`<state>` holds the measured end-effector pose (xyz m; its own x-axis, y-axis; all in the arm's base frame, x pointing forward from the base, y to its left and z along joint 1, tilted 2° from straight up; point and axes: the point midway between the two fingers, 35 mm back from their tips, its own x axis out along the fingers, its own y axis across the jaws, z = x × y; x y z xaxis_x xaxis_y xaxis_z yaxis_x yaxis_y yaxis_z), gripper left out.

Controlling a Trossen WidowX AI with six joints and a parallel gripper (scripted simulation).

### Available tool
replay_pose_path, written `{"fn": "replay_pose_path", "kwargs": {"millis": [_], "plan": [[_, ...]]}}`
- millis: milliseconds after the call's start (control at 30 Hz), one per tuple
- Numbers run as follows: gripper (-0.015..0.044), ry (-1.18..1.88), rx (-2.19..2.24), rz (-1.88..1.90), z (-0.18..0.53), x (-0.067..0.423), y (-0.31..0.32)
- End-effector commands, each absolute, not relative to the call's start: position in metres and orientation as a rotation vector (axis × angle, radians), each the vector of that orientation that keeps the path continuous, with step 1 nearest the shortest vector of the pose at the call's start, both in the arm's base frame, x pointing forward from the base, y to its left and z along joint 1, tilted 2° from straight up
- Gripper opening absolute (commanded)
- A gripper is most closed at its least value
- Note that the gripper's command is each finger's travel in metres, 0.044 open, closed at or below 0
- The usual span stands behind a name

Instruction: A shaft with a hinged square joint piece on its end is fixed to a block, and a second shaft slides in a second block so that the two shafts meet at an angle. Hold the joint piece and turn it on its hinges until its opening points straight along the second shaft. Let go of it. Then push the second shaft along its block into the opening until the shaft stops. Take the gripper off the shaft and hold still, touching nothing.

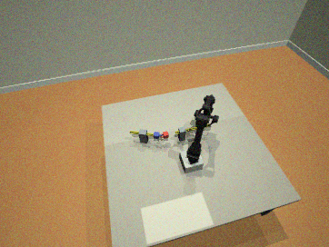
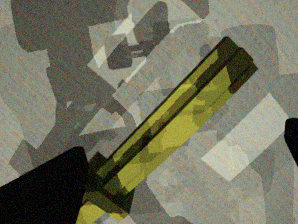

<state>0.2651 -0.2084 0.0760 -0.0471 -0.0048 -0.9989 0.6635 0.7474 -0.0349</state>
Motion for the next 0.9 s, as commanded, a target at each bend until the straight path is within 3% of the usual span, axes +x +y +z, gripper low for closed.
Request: {"fn": "replay_pose_path", "kwargs": {"millis": [0, 867], "plan": [[0.044, 1.521, 0.664, -0.711, 0.066, 0.264, -0.208], [0.044, 1.273, 1.182, -1.317, 0.033, 0.262, -0.208]]}}
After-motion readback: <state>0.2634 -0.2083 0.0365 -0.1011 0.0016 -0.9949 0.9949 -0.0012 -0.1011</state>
